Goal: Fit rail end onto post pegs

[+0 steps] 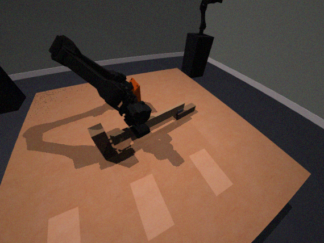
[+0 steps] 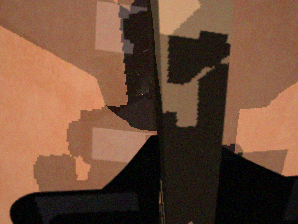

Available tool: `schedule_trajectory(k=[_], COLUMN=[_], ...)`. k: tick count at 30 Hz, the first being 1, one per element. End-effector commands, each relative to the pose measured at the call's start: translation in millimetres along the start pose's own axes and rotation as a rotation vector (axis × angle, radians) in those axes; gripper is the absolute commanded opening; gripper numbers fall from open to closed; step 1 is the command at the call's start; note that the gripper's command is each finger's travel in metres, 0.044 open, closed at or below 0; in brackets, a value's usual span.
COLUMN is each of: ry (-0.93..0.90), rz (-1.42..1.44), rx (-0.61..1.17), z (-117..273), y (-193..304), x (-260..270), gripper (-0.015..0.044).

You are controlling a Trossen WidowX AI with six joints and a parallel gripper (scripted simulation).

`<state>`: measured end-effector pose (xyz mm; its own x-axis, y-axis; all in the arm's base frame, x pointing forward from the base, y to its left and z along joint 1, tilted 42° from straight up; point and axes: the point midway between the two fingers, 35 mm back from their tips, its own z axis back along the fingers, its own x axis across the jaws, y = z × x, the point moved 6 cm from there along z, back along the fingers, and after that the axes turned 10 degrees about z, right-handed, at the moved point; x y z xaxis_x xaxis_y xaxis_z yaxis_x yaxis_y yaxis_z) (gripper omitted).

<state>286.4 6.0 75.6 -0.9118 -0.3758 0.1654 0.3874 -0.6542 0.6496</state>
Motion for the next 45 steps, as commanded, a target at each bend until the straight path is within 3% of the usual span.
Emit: schedule_trajectory(k=[1, 45], ry=[0.000, 0.000], rz=[0.003, 0.003], rx=[0.002, 0.003], z=[1.4, 2.5], y=[2.5, 7.0], x=[0.0, 0.6], gripper=[0.0000, 0.0000])
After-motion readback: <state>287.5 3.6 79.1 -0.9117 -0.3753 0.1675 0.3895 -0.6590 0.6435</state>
